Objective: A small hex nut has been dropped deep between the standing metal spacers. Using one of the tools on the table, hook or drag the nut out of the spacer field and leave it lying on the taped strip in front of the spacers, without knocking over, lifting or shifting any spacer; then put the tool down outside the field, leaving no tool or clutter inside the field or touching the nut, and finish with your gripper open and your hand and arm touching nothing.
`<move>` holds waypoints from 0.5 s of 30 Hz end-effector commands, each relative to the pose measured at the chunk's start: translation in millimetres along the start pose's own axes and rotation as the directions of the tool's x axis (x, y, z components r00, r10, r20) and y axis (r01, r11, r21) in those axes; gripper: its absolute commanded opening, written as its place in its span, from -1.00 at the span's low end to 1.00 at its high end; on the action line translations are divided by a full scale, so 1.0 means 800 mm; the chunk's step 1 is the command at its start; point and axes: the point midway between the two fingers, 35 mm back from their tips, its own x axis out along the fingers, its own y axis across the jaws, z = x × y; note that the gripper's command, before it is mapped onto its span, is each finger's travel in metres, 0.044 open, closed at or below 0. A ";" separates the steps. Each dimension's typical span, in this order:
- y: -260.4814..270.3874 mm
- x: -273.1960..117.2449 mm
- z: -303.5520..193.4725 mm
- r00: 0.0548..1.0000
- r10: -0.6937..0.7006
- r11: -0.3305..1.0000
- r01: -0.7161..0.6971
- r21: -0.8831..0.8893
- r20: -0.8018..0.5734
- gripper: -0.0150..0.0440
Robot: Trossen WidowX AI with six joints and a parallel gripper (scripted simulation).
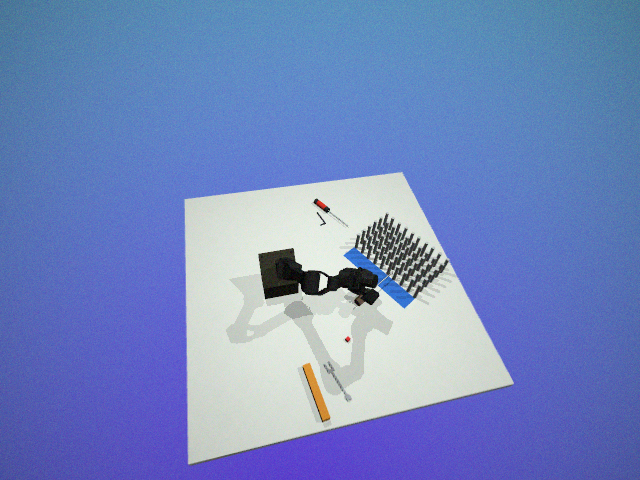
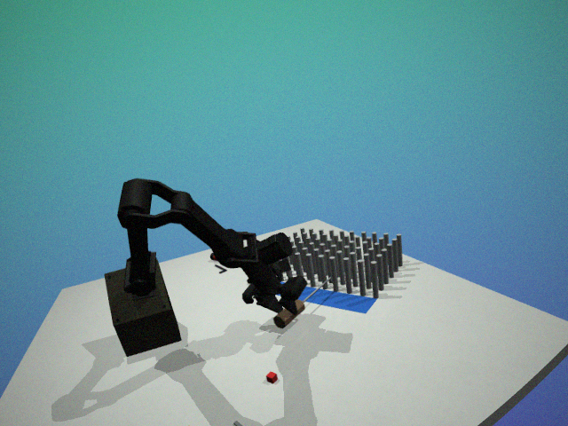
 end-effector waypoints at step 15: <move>-0.002 0.004 0.017 1.000 -0.004 1.000 0.004 0.004 0.003 -0.49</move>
